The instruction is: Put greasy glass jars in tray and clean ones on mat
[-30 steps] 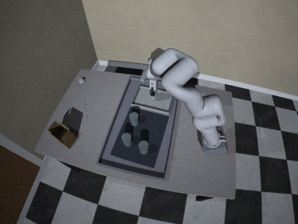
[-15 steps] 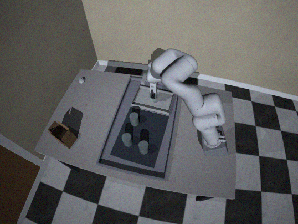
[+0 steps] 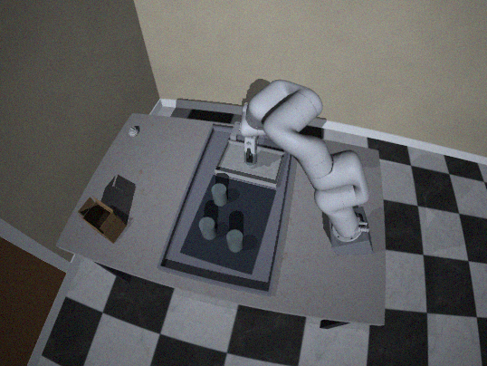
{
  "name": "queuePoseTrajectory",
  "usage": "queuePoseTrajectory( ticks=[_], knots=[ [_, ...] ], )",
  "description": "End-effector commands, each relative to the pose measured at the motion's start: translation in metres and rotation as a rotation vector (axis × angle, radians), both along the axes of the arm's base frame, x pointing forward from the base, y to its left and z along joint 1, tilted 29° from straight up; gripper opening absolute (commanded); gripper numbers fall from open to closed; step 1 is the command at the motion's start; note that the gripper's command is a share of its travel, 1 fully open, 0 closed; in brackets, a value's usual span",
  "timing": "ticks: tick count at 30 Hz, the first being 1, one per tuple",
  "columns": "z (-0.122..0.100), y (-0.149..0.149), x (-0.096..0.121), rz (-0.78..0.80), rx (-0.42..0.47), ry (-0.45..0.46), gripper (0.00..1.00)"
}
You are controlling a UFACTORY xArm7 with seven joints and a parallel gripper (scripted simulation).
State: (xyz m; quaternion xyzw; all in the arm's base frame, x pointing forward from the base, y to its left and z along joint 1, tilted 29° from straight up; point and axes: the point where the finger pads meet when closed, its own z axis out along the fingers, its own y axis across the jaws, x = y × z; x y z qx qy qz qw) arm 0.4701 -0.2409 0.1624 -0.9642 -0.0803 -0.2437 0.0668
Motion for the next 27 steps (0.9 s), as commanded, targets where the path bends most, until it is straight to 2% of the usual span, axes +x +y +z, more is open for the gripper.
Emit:
queuePoseTrajectory(
  ticks=[1,13,14,27],
  knots=[
    [-0.0032,-0.0011,0.0030,-0.003,-0.003,-0.003,0.00],
    [-0.0101,0.0002,0.0067,-0.003,-0.003,-0.003,0.00],
    [-0.0101,0.0002,0.0067,-0.003,-0.003,-0.003,1.00],
    [-0.0101,0.0002,0.0067,-0.003,-0.003,-0.003,1.00]
  ],
)
